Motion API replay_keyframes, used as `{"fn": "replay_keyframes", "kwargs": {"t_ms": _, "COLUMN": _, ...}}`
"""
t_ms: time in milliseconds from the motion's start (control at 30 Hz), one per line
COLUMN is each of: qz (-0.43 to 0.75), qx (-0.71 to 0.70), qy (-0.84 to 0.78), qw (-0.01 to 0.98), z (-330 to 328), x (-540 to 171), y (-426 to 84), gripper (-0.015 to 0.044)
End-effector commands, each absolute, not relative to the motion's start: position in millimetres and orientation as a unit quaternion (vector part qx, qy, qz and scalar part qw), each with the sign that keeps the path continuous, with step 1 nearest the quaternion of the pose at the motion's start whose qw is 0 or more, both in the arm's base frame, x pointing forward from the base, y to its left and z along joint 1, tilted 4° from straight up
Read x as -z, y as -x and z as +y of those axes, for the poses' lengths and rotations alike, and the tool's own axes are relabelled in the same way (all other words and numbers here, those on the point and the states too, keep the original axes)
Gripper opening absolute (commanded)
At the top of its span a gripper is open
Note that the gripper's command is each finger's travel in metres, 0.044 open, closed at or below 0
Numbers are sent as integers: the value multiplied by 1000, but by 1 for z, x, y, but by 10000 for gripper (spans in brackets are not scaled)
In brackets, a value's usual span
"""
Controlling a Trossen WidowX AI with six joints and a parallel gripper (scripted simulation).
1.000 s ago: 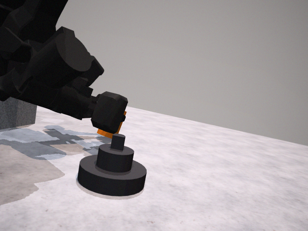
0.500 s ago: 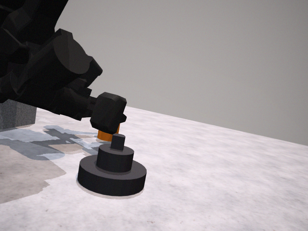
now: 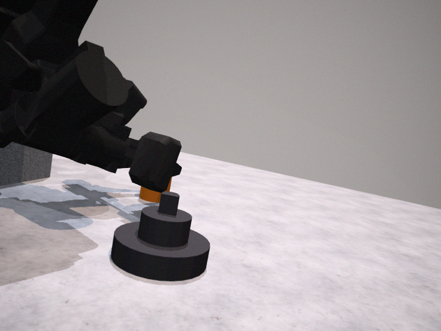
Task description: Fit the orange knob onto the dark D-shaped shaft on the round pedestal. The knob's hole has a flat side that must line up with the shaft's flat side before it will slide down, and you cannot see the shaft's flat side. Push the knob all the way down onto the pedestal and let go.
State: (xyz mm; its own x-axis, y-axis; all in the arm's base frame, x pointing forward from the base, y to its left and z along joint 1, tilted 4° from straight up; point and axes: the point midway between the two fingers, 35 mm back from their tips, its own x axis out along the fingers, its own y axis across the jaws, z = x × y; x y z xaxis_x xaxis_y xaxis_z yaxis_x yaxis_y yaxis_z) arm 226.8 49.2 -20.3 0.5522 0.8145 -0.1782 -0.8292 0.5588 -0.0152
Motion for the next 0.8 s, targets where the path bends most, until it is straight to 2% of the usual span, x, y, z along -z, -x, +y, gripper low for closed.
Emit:
{"fn": "replay_keyframes", "kwargs": {"t_ms": 0, "qz": 77, "qx": -466, "qy": 48, "qw": 880, "z": 49, "x": 20, "y": -227, "gripper": 260}}
{"fn": "replay_keyframes", "kwargs": {"t_ms": 233, "qz": 77, "qx": -466, "qy": 48, "qw": 880, "z": 49, "x": 20, "y": -227, "gripper": 440}}
{"fn": "replay_keyframes", "kwargs": {"t_ms": 533, "qz": 77, "qx": -466, "qy": 48, "qw": 880, "z": 49, "x": 20, "y": -227, "gripper": 440}}
{"fn": "replay_keyframes", "kwargs": {"t_ms": 767, "qz": 76, "qx": -467, "qy": 49, "qw": 880, "z": 43, "x": -13, "y": -233, "gripper": 440}}
